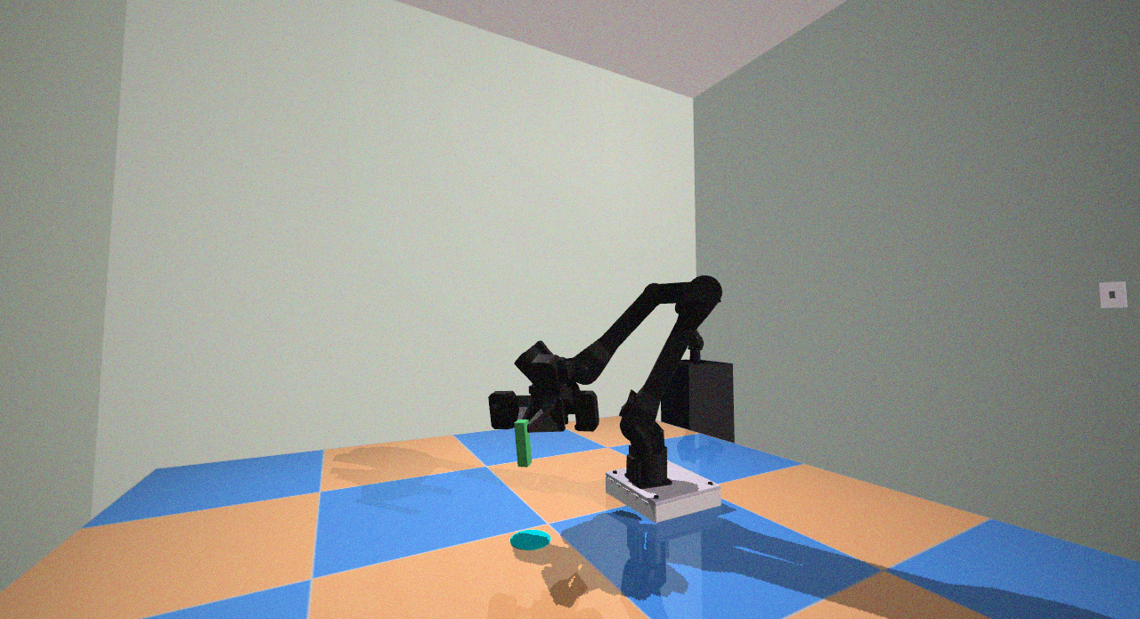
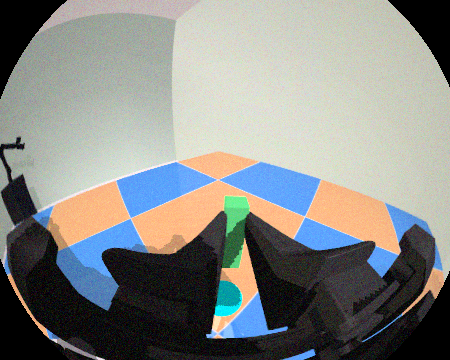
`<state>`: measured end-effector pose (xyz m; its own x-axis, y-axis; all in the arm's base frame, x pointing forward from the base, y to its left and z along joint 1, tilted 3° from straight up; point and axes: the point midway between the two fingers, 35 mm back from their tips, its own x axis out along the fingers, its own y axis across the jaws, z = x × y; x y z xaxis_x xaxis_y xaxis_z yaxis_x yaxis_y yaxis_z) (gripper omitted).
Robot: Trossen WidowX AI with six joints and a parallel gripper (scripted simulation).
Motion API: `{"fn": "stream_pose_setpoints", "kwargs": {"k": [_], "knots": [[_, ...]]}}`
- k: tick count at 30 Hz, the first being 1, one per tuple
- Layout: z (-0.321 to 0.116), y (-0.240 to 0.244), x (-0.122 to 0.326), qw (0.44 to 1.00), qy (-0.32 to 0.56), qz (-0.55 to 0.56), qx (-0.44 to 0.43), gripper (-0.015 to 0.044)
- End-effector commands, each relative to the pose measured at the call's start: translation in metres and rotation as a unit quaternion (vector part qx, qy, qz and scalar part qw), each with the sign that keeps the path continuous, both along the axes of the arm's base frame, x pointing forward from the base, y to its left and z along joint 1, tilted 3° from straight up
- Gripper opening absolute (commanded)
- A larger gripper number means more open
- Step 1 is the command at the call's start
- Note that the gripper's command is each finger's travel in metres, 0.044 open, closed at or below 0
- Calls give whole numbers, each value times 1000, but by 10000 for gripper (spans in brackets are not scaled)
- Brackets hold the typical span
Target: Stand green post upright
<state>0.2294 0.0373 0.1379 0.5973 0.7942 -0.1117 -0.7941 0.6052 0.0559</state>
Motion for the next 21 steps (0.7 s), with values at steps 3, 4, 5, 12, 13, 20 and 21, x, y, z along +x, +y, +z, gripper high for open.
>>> {"fn": "stream_pose_setpoints", "kwargs": {"k": [3,4,5,12,13,20,21], "knots": [[0,0,-6,1000,-20,5,6,23],[1,0,-7,1000,-22,5,7,23],[1,0,-8,1000,-25,6,8,23],[1,0,-13,999,-41,9,12,23],[1,0,-13,999,-41,9,12,23],[1,0,-13,999,-41,9,12,23],[1,0,-13,999,-41,9,12,23]]}}
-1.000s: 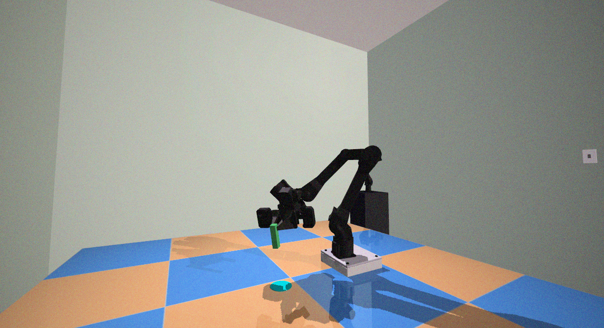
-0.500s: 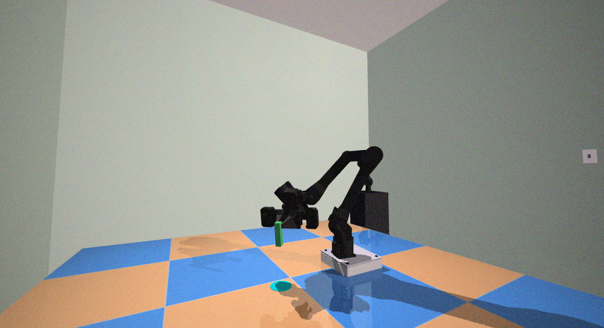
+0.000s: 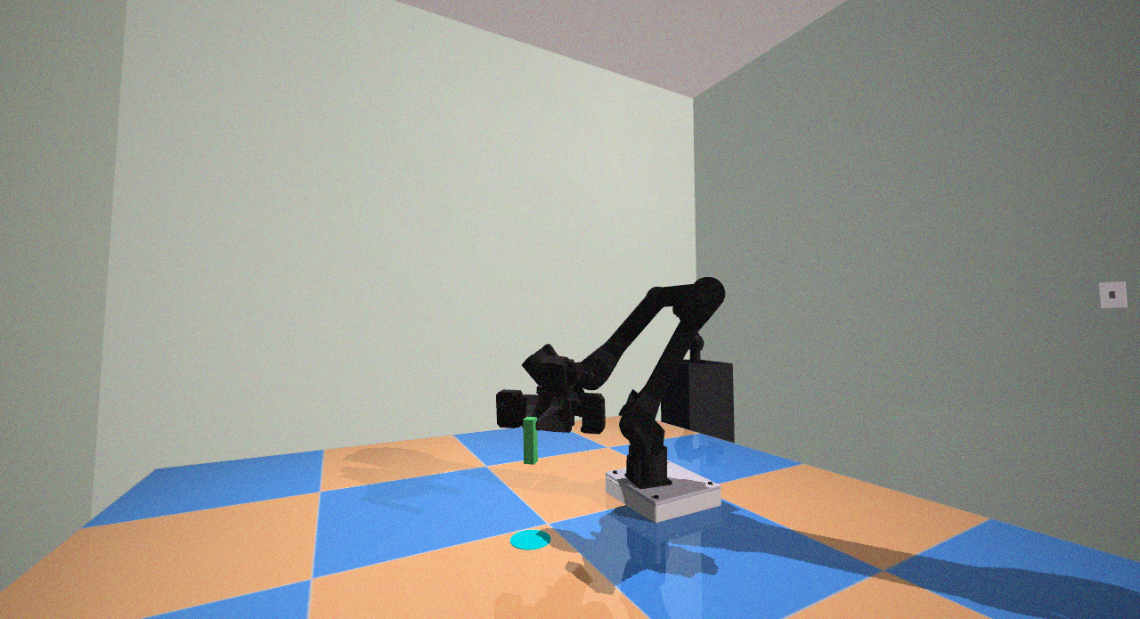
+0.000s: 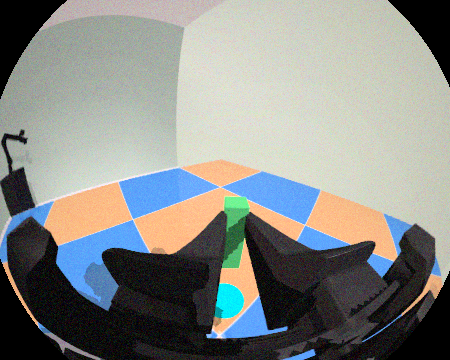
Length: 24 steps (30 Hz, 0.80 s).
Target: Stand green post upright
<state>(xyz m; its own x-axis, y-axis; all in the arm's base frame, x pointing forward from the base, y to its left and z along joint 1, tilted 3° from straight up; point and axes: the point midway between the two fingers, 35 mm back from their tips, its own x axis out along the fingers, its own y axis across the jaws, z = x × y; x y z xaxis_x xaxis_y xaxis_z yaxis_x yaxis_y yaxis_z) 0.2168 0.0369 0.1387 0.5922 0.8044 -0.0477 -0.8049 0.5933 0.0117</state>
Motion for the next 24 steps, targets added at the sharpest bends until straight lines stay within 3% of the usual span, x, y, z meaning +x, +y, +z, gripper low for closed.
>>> {"fn": "stream_pose_setpoints", "kwargs": {"k": [1,24], "knots": [[0,1,-1,1000,-4,2,0,23],[-27,-5,10,1000,-4,2,-1,23]]}}
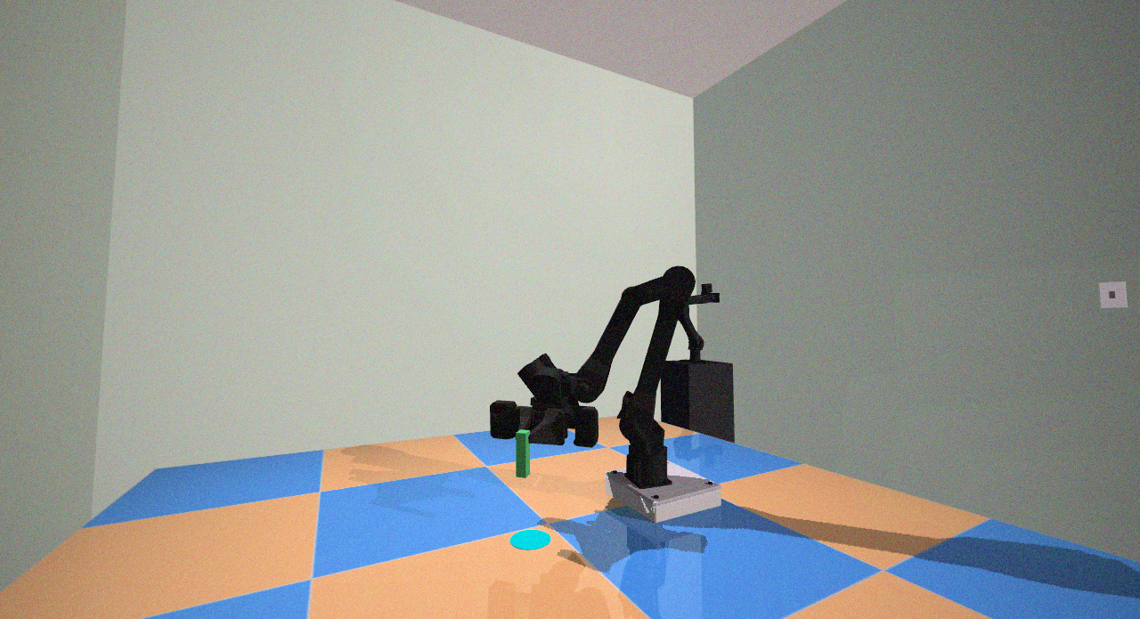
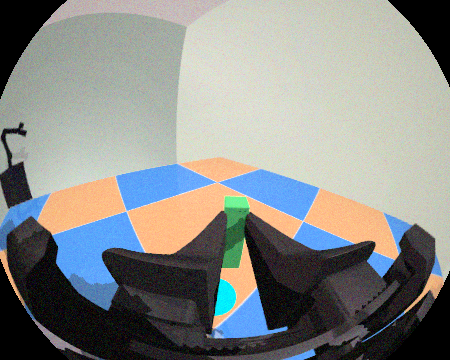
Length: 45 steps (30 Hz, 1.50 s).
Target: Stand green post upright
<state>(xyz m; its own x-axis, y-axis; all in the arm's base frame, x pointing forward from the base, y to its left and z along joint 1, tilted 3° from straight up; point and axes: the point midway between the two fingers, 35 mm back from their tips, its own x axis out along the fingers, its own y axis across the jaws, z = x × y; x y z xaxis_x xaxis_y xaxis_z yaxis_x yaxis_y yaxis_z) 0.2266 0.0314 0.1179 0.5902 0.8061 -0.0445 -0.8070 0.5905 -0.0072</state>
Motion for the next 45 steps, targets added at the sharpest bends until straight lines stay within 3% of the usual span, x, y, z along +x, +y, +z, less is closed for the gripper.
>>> {"fn": "stream_pose_setpoints", "kwargs": {"k": [1,45], "knots": [[-8,0,1,1000,5,0,4,23],[-66,8,-7,1000,6,0,5,23]]}}
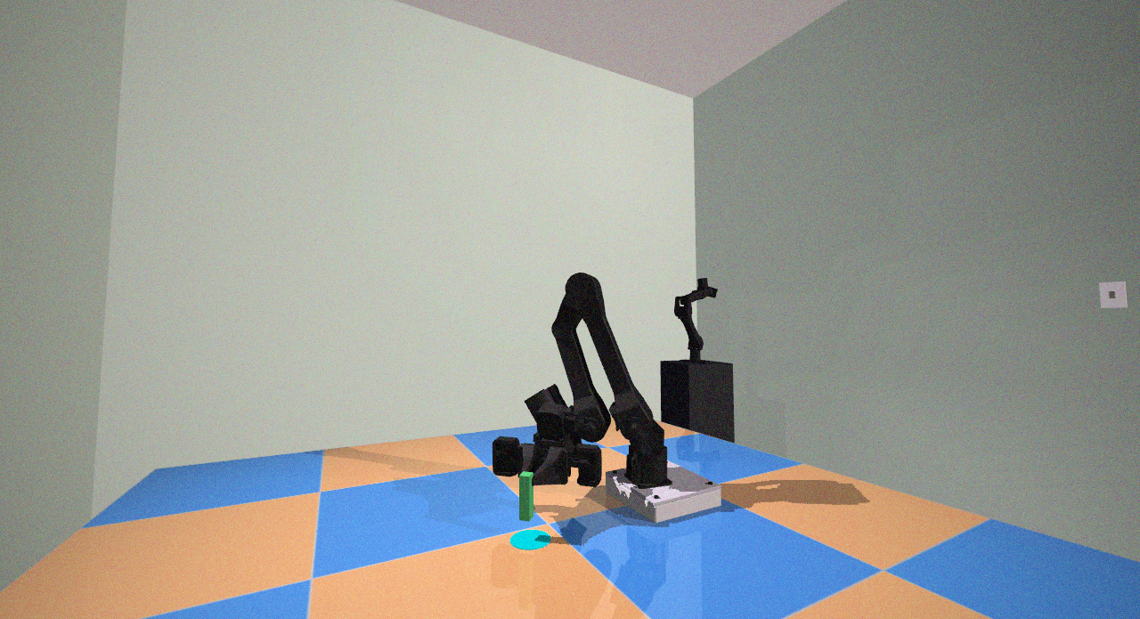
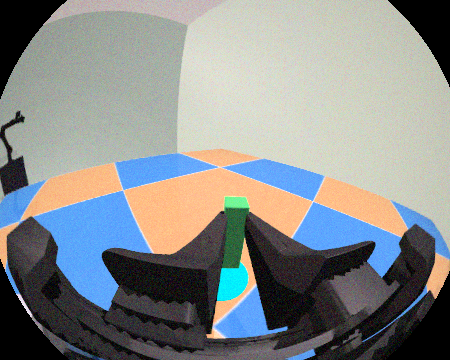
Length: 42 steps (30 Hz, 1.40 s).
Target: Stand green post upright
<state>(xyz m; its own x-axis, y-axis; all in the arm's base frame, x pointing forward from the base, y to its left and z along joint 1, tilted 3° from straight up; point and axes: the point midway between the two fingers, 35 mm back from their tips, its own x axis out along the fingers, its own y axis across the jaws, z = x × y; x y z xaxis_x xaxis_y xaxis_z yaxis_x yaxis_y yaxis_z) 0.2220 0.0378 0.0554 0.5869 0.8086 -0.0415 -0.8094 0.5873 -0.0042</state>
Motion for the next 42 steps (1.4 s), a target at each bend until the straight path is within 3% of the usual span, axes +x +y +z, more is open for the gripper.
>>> {"fn": "stream_pose_setpoints", "kwargs": {"k": [1,29,42], "knots": [[-4,3,-3,1000,6,-2,3,23],[-26,6,-5,1000,-21,4,-23,23],[-26,6,-5,1000,-21,4,-23,364]]}}
